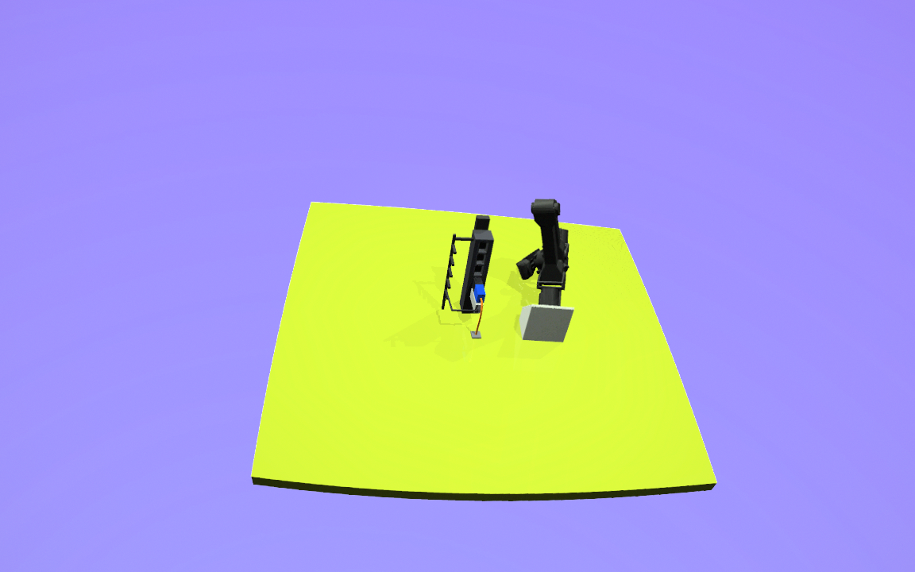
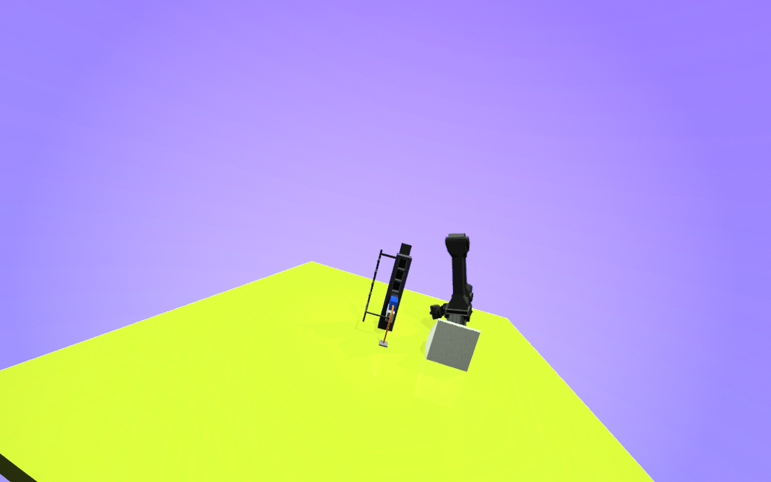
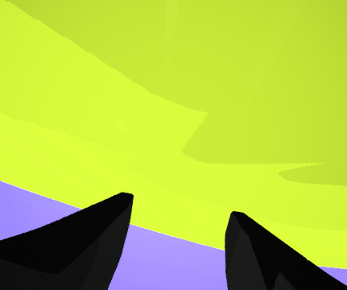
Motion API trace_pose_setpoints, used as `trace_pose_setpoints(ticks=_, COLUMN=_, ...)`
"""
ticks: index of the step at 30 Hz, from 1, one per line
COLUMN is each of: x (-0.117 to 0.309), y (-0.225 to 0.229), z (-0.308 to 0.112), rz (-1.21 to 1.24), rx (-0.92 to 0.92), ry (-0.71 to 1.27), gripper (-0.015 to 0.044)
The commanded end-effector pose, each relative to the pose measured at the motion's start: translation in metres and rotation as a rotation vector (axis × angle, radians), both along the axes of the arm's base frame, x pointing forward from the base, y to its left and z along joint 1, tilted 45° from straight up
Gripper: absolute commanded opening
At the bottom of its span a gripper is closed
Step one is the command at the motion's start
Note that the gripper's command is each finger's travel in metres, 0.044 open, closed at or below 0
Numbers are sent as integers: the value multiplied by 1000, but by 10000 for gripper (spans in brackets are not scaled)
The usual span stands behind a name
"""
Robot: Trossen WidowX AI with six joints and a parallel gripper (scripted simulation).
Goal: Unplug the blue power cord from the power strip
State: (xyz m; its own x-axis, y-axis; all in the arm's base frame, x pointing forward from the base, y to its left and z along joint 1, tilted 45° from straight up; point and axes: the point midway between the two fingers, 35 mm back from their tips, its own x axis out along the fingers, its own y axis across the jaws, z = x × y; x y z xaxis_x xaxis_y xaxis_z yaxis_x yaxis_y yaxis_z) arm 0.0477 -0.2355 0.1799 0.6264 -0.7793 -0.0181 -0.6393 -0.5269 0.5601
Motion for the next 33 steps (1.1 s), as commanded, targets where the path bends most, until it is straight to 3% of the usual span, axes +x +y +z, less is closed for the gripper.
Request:
trace_pose_setpoints(ticks=1, x=11, y=-3, z=4, rz=37, rx=-51, ry=71, gripper=160)
trace_pose_setpoints(ticks=33, x=134, y=-6, z=29, rz=401, rx=-501, ry=581, gripper=160)
